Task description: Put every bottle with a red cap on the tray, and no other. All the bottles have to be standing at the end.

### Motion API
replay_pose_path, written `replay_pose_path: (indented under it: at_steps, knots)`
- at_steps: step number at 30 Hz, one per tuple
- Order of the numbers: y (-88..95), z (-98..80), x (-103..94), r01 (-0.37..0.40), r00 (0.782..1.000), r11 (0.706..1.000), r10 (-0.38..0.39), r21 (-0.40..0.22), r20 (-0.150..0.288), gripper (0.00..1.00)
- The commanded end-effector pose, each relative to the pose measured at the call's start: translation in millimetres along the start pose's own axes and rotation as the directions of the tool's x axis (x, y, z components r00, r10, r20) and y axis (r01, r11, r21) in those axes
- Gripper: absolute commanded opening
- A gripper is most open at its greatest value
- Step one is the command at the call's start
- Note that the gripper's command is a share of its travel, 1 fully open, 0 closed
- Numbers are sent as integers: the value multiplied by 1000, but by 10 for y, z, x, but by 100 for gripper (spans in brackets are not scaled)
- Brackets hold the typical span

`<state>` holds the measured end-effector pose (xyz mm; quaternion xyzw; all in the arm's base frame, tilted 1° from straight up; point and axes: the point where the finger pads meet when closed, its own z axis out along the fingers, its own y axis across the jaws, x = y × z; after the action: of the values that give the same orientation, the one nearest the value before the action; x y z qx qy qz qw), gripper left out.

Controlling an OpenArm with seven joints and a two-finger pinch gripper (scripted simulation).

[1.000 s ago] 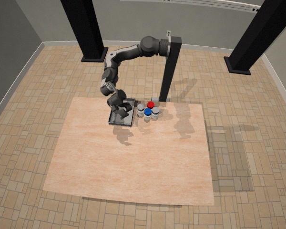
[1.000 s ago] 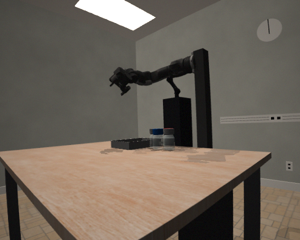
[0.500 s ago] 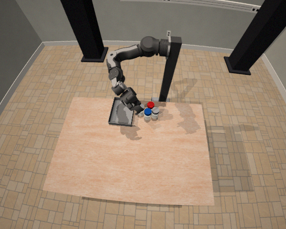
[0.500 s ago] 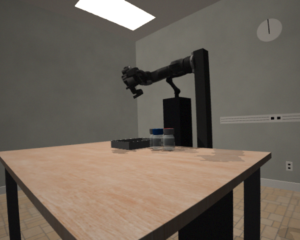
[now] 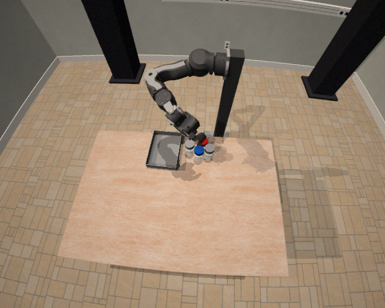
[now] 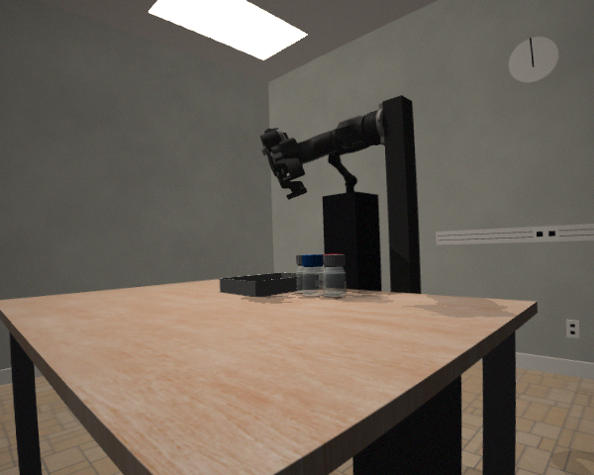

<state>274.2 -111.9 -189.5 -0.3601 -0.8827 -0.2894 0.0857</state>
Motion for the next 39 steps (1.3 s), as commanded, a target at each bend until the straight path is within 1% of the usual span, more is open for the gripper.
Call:
replay_pose_path:
  at_steps: [1,4,6,9,11,14,39]
  knots:
    - [-11,-23,-25,0,1000,1000,0,6,12,42]
    - [-11,-23,-25,0,1000,1000,0,6,12,42]
    - [-68,17,78,54,999,998,-54,39,6,42]
    - [-159,76,234,138,990,986,-139,98,-6,42]
    - [-219,115,338,194,981,972,-194,135,-17,42]
    - [-310,173,494,276,961,942,-275,191,-37,42]
    - [-304,176,498,276,961,943,-274,184,-39,42]
